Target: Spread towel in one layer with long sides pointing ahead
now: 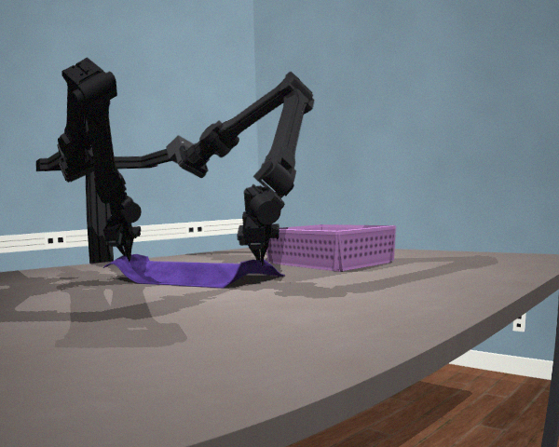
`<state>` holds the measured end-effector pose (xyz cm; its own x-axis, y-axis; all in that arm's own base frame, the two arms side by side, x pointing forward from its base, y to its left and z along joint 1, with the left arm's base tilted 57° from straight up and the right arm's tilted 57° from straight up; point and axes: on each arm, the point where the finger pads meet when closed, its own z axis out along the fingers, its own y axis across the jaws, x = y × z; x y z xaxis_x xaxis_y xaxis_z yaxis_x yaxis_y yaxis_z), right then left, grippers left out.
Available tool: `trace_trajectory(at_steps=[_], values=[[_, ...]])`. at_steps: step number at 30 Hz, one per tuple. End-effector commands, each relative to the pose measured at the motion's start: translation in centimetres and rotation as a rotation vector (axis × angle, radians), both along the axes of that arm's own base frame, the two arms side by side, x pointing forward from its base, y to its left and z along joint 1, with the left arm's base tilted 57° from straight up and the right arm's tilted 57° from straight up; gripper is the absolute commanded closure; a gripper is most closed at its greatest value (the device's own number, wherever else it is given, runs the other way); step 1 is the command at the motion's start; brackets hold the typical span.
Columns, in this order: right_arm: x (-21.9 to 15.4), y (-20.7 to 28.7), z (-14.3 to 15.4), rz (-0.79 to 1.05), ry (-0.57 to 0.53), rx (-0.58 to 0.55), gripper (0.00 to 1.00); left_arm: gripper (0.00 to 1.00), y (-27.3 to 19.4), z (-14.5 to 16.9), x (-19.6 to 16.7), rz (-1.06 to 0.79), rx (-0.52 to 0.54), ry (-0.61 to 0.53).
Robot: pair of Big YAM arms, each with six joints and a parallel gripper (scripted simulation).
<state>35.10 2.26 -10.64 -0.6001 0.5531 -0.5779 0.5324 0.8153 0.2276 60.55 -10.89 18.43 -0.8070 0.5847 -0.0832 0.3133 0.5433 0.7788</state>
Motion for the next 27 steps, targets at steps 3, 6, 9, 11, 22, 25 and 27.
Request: trace_trajectory(at_steps=[3,6,9,11,22,25,27], values=[[0.4,1.5,-0.4,-0.034,-0.028,0.062,0.99,0.99,-4.3,1.4,1.9,-0.08,0.056,0.016],[-0.4,1.5,-0.6,-0.043,-0.019,0.07,0.99,0.99,-4.8,1.5,2.2,-0.089,0.068,0.022],[0.0,2.2,-0.6,-0.07,-0.037,0.1,0.99,0.99,-6.0,1.9,3.1,-0.114,0.101,0.036],[1.3,3.0,-0.4,-0.085,-0.066,0.127,0.99,0.99,-6.9,2.1,3.6,-0.131,0.124,0.047],[3.2,6.0,0.2,-0.174,-0.128,0.248,0.99,0.99,-11.5,3.2,6.4,-0.223,0.244,0.103],[3.8,7.0,0.4,-0.205,-0.143,0.285,0.99,0.99,-13.0,3.4,7.1,-0.251,0.282,0.122],[4.1,7.5,0.3,-0.222,-0.146,0.302,0.99,0.99,-13.7,3.5,7.6,-0.265,0.303,0.133]])
